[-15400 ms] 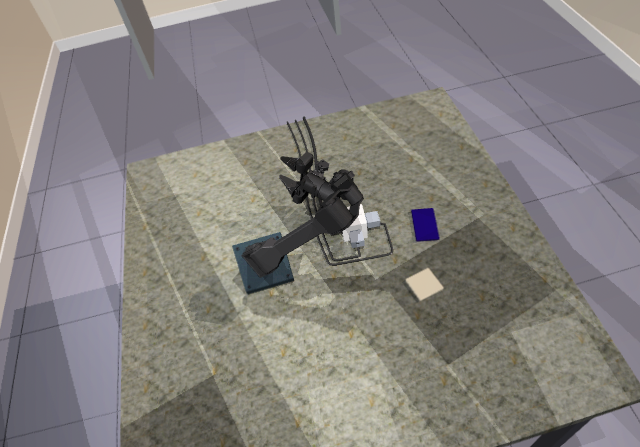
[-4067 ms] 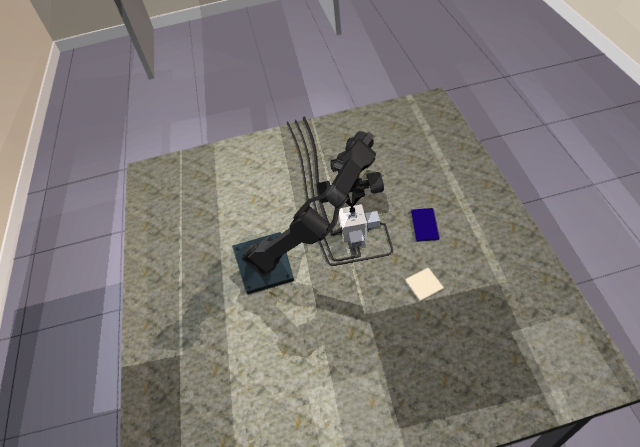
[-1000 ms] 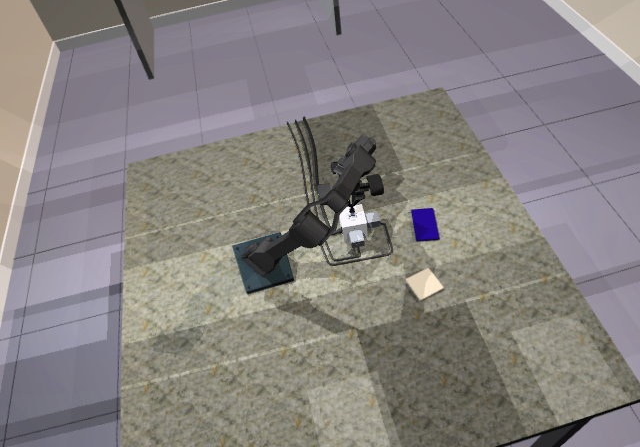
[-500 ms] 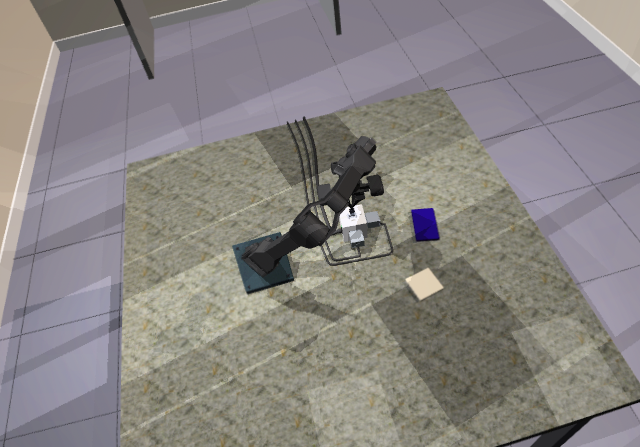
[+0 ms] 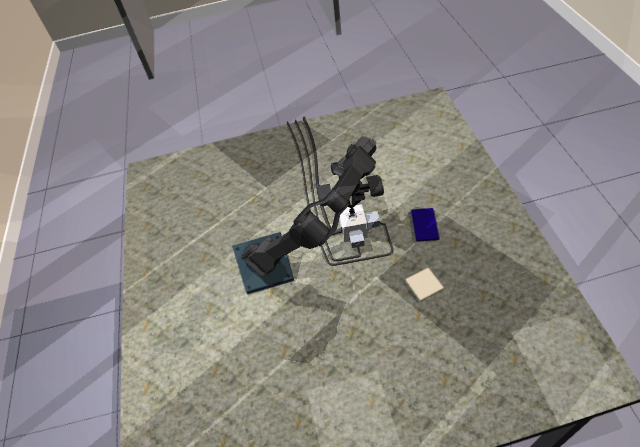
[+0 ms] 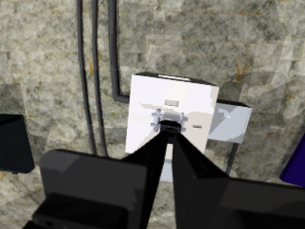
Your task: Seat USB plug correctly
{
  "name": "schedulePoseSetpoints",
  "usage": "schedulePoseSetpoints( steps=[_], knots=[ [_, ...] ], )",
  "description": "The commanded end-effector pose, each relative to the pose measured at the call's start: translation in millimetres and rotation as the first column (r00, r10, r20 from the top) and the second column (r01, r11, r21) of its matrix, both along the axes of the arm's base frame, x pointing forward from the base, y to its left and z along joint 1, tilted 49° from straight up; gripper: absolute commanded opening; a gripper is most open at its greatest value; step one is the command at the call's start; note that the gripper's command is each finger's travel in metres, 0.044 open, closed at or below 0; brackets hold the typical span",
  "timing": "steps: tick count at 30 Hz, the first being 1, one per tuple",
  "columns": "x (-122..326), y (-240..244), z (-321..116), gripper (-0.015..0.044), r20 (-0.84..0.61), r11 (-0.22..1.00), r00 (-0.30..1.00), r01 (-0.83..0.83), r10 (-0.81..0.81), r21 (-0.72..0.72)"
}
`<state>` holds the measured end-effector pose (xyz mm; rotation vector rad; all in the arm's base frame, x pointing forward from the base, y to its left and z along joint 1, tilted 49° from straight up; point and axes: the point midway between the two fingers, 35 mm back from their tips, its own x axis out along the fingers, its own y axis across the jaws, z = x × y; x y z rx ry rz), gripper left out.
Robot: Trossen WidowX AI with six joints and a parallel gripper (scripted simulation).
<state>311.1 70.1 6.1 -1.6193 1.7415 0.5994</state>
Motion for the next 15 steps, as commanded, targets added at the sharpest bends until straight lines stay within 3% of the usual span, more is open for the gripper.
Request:
schedulePoseSetpoints(
  steps=[1,15],
  knots=[
    [-0.9,-1.0,-0.4,0.0,-0.004,1.0,1.0,-0.002,0.002,0.001],
    [-0.9,-2.2,-1.5,0.0,-0.004,1.0,1.0,-0.002,0.002,0.001]
  ],
)
